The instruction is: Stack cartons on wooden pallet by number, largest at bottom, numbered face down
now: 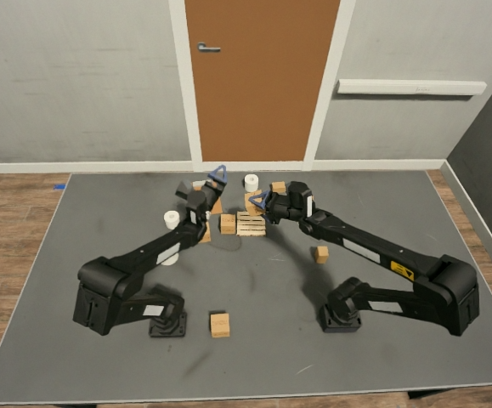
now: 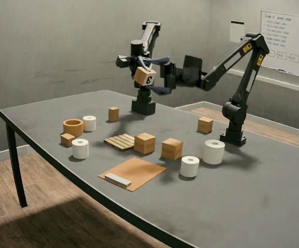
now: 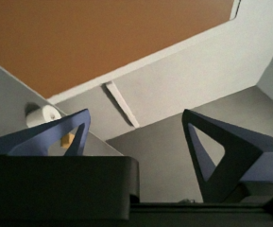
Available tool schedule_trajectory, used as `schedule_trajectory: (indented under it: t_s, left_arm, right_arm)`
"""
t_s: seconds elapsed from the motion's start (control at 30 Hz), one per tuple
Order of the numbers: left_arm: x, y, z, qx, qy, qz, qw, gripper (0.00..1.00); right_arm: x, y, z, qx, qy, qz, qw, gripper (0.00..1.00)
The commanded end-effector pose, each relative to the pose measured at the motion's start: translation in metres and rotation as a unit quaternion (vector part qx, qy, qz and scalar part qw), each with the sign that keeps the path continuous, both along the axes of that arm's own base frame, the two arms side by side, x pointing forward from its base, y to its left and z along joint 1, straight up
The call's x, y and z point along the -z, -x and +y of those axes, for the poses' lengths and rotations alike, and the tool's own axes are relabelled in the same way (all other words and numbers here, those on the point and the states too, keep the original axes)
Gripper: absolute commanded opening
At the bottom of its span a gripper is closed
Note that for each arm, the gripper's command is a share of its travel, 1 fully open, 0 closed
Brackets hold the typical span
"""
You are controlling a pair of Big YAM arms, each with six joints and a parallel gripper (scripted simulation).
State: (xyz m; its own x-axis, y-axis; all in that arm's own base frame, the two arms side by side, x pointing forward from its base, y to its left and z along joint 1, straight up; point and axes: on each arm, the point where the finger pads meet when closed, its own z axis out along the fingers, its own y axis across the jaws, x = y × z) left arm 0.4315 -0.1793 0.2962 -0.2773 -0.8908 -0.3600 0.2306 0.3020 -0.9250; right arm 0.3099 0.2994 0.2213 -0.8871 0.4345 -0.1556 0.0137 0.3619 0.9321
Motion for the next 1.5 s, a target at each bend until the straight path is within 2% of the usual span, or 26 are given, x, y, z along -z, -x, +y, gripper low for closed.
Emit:
schedule_trajectory:
  t_s: [0.0, 0.03, 0.1, 0.17, 0.3, 0.37, 0.53, 0.6, 0.63, 0.7, 0.8, 1.0, 1.1, 1.17, 1.27, 1.47]
  left_arm:
    - [-0.038, -0.023, 0.008, -0.026, -0.090, -0.040, 0.995, 1.00]
    - [-0.038, -0.023, 0.008, -0.026, -0.090, -0.040, 0.995, 1.00]
    - [-0.042, -0.035, 0.016, -0.041, -0.136, -0.043, 0.989, 1.00]
    - [-0.065, -0.045, 0.031, -0.062, -0.186, -0.058, 0.979, 1.00]
    - [-0.092, -0.062, 0.055, -0.092, -0.266, -0.068, 0.957, 1.00]
    - [-0.105, -0.072, 0.067, -0.105, -0.306, -0.070, 0.944, 1.00]
    - [-0.141, -0.082, 0.100, -0.135, -0.400, -0.077, 0.903, 1.00]
    - [-0.141, -0.082, 0.100, -0.135, -0.400, -0.077, 0.903, 1.00]
    - [-0.143, -0.085, 0.105, -0.139, -0.422, -0.075, 0.893, 1.00]
    - [-0.157, -0.088, 0.120, -0.149, -0.461, -0.075, 0.872, 1.00]
    - [-0.185, -0.085, 0.144, -0.168, -0.511, -0.078, 0.840, 1.00]
    - [-0.203, -0.089, 0.170, -0.178, -0.560, -0.064, 0.807, 1.00]
    - [-0.211, -0.087, 0.178, -0.183, -0.569, -0.061, 0.799, 1.00]
    - [-0.211, -0.087, 0.178, -0.183, -0.569, -0.061, 0.799, 1.00]
    - [-0.215, -0.087, 0.182, -0.186, -0.564, -0.057, 0.803, 1.00]
    - [-0.218, -0.086, 0.184, -0.188, -0.562, -0.057, 0.804, 1.00]
  right_arm:
    - [-0.022, -0.009, 0.006, 0.000, -0.012, -0.015, 1.000, 0.55]
    - [-0.022, -0.009, 0.006, 0.000, -0.012, -0.015, 1.000, 0.55]
    - [-0.022, -0.009, 0.006, 0.000, -0.012, -0.015, 1.000, 0.55]
    - [-0.022, -0.009, 0.006, 0.000, -0.012, -0.015, 1.000, 0.55]
    - [-0.022, -0.009, 0.006, 0.000, -0.012, -0.015, 1.000, 0.55]
    - [-0.028, -0.019, 0.006, 0.003, -0.006, -0.023, 1.000, 0.55]
    - [-0.014, -0.035, -0.012, -0.005, 0.037, -0.045, 0.998, 0.55]
    - [-0.014, -0.035, -0.012, -0.005, 0.037, -0.045, 0.998, 0.55]
    - [-0.009, -0.042, -0.019, -0.008, 0.053, -0.054, 0.997, 0.55]
    - [0.007, -0.060, -0.044, -0.019, 0.094, -0.069, 0.993, 0.55]
    - [0.036, -0.088, -0.100, -0.041, 0.139, -0.071, 0.987, 0.55]
    - [0.082, -0.103, -0.199, -0.076, 0.155, -0.064, 0.983, 0.55]
    - [0.107, -0.101, -0.249, -0.070, 0.141, -0.052, 0.986, 0.55]
    - [0.107, -0.101, -0.249, -0.070, 0.141, -0.052, 0.986, 0.55]
    - [0.134, -0.089, -0.290, -0.073, 0.141, -0.061, 0.985, 0.55]
    - [0.182, -0.054, -0.351, -0.050, 0.121, -0.053, 0.990, 0.55]
